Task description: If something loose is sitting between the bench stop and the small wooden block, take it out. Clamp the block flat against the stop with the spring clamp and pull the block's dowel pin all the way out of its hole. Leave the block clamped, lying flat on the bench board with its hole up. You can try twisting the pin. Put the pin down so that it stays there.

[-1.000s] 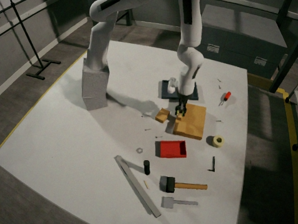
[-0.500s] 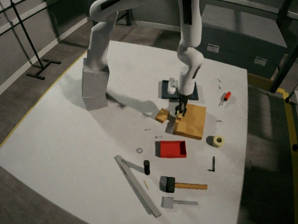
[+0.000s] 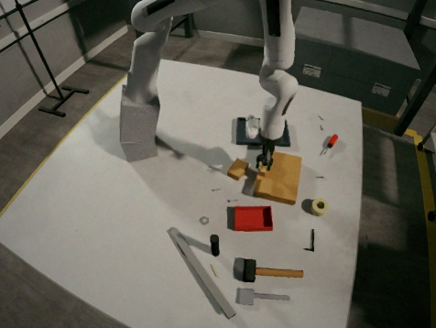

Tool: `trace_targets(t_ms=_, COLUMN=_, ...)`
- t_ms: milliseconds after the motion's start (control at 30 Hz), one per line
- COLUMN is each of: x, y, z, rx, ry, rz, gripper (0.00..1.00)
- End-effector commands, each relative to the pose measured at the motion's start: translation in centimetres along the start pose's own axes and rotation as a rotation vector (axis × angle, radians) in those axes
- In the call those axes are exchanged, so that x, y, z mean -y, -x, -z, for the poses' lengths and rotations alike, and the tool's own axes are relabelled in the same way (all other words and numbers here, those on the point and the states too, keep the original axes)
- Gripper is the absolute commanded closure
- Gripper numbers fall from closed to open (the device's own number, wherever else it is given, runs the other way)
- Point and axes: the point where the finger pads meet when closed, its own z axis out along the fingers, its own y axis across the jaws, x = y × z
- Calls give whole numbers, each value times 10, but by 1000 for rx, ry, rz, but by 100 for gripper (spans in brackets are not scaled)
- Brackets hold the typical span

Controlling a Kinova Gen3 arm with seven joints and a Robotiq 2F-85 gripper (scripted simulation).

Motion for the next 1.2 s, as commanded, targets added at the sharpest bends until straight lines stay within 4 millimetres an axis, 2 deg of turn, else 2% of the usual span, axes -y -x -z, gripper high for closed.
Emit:
trace_targets(t_ms=0, x=0, y=1, z=1, rx=1, ry=0, rz=19, gripper=90)
trace_targets(t_ms=1167, x=0, y=1, z=1, rx=1, ry=0, rz=169, gripper=90)
